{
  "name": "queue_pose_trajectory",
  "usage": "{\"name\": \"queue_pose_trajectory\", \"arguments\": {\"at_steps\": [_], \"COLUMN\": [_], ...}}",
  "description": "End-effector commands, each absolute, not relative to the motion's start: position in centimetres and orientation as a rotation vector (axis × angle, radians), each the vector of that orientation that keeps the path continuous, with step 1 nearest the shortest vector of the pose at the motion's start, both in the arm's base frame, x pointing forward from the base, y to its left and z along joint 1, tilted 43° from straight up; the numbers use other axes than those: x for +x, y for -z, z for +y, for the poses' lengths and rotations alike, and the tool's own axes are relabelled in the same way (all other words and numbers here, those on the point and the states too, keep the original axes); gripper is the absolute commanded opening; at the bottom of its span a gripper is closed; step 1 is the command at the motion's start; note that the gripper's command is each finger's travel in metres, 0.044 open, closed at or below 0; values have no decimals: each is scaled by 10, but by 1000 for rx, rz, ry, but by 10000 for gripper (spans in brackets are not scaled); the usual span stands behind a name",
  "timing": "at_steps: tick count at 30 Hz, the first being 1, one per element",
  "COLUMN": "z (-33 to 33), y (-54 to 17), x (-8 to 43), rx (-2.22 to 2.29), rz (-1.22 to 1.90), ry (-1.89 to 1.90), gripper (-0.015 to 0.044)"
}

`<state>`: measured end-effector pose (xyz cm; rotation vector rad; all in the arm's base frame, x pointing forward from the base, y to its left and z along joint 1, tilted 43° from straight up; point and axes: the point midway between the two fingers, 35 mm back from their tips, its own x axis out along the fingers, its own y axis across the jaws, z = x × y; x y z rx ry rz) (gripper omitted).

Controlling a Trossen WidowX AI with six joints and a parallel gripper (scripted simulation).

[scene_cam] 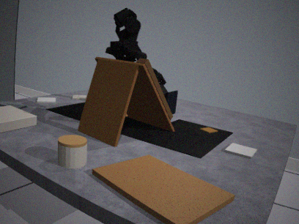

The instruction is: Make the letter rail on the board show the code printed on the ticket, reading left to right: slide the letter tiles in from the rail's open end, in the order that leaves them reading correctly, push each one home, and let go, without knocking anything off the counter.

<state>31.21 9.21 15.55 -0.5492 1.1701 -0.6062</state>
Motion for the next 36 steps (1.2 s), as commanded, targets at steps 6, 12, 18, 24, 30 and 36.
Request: {"name": "queue_pose_trajectory", "arguments": {"at_steps": [6,12,18,24,30,36], "z": [189,235,235,235,235,235], "y": [-149,-149,-149,-149,-149,-149], "x": [262,223,223,223,223,223], "rx": [-668,-667,-667,-667,-667,-667], "rz": [802,584,584,584,584,584], "ry": [476,352,352,352,352,352], "gripper": [289,440,440,440,440,440]}}
